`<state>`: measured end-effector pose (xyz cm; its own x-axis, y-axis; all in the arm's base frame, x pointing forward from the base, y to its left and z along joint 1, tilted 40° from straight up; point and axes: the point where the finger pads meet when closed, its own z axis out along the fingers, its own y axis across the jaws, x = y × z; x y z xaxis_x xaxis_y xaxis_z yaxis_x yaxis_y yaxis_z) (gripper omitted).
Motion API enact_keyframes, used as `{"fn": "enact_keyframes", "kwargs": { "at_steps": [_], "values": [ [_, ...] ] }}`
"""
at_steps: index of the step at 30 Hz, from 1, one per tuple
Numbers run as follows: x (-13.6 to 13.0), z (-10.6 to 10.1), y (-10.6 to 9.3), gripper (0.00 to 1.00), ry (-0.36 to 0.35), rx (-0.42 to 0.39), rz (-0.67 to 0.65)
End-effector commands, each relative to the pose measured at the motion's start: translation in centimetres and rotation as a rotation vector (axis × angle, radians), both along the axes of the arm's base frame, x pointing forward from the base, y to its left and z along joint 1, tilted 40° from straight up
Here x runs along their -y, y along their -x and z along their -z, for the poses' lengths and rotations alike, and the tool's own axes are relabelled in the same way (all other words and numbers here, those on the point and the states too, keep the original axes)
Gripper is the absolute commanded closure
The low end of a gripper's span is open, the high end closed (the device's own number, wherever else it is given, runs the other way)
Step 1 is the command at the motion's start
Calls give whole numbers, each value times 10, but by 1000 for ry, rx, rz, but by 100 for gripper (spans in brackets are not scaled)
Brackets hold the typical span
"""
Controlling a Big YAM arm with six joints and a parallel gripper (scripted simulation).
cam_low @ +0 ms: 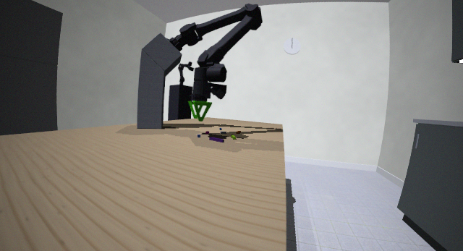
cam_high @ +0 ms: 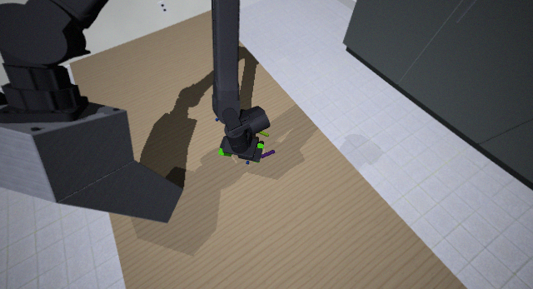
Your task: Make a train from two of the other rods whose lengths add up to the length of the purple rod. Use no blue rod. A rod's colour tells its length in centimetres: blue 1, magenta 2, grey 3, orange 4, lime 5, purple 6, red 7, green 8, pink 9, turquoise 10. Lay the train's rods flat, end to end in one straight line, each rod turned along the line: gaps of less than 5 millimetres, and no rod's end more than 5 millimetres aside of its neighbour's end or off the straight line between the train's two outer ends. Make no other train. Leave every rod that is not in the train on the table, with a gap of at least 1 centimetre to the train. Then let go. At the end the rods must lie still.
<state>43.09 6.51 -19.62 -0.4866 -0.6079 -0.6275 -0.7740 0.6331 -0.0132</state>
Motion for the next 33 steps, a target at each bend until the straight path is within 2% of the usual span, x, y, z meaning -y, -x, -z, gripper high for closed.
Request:
{"fn": "enact_keyframes", "kwargs": {
  "at_steps": [1,4,5,6,33],
  "values": [
    [8,-16,-20,0,12,70,2],
    [7,-16,-20,0,10,70,-1],
    [6,-11,-8,0,8,47,0],
    [6,-10,-7,0,7,41,2],
    [6,-10,-7,0,7,40,2]
  ]
}}
